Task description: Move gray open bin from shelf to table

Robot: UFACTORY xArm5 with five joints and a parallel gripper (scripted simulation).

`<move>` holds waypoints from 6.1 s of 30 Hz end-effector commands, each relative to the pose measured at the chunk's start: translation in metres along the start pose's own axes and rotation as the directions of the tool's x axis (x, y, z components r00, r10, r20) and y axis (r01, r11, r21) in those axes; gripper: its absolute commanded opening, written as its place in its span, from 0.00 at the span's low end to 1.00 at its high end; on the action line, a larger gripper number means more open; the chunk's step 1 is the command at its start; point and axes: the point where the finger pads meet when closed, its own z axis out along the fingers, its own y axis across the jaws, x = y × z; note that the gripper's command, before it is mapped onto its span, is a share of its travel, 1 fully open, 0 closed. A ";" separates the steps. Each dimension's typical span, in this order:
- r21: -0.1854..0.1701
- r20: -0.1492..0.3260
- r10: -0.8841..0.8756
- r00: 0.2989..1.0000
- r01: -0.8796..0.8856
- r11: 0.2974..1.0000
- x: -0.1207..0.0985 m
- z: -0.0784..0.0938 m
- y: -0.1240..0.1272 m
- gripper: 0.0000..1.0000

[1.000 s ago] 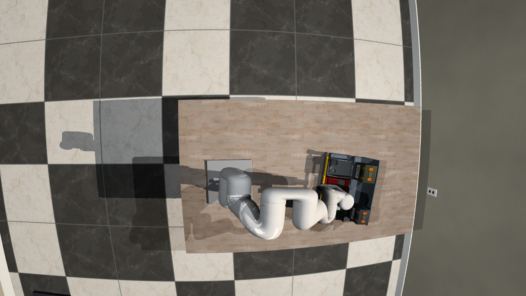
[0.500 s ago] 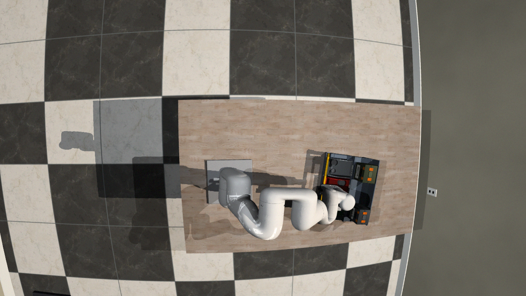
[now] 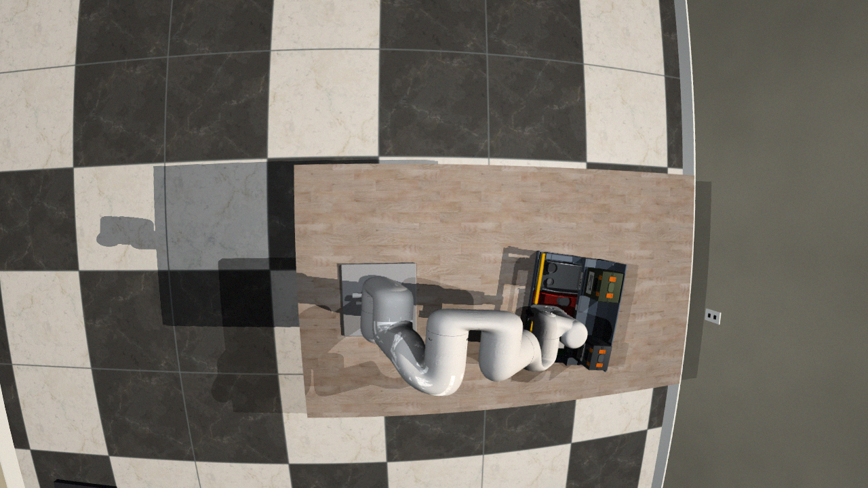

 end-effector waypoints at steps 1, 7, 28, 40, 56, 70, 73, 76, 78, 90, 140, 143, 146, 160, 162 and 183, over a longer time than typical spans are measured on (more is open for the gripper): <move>0.005 -0.013 0.000 1.000 0.000 1.000 0.000 -0.003 -0.001 0.00; 0.005 -0.013 0.000 1.000 0.000 1.000 0.000 -0.007 -0.001 0.00; 0.005 -0.013 0.000 1.000 0.000 1.000 -0.001 -0.033 -0.001 0.00; 0.005 -0.013 0.000 1.000 0.000 1.000 -0.001 -0.060 -0.001 0.00; 0.005 -0.013 0.000 1.000 0.000 1.000 -0.001 -0.076 0.010 0.00; 0.005 -0.013 0.000 1.000 0.000 1.000 -0.001 -0.077 0.042 0.00; 0.005 -0.013 0.000 1.000 0.000 1.000 -0.001 -0.077 0.048 0.00; 0.005 -0.013 0.000 1.000 0.000 1.000 -0.001 -0.077 0.054 0.00; 0.005 -0.013 0.000 1.000 0.000 1.000 -0.001 -0.077 0.058 0.00; 0.005 -0.013 0.000 1.000 0.000 1.000 -0.001 -0.077 0.084 0.00; 0.004 -0.013 0.000 1.000 0.000 1.000 -0.001 -0.077 0.190 0.00; 0.004 -0.013 0.000 1.000 0.000 1.000 -0.001 -0.077 0.196 0.00; 0.004 -0.013 0.000 1.000 0.000 1.000 -0.001 -0.078 0.202 0.00; 0.004 -0.013 0.000 1.000 0.000 1.000 -0.001 -0.078 0.231 0.00; 0.004 -0.013 0.000 1.000 0.000 1.000 -0.001 -0.078 0.232 0.00; 0.004 -0.013 0.000 1.000 0.000 1.000 -0.001 -0.062 0.231 0.00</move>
